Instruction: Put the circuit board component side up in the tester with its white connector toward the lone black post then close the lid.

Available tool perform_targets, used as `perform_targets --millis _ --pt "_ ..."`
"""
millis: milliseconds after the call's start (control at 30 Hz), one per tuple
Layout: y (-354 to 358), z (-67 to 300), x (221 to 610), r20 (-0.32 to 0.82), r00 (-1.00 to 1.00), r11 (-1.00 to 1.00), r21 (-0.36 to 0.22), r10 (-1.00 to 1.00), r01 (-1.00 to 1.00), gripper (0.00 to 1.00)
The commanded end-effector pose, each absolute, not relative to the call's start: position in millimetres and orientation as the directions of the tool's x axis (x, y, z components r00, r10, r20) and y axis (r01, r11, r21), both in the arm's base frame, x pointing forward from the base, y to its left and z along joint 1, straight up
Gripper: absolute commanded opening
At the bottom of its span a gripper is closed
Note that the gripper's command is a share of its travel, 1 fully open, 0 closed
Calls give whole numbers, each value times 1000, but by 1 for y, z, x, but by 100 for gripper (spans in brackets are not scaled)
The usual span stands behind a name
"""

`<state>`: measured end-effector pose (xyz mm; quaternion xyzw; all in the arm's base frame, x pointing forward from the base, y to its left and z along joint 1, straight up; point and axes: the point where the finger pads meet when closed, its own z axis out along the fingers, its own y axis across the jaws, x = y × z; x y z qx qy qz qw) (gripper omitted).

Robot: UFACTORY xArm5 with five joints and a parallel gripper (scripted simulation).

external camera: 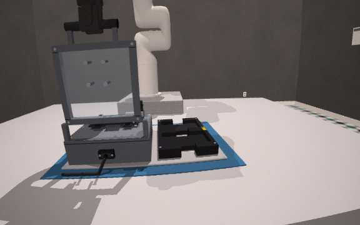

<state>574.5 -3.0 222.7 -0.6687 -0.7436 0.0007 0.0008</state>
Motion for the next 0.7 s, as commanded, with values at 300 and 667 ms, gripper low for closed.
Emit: perform_targets --millis 300,667 --pt "-5 224 560 0 -106 106 0 994 994 0" --pt "-6 224 548 0 -106 106 0 994 994 0"
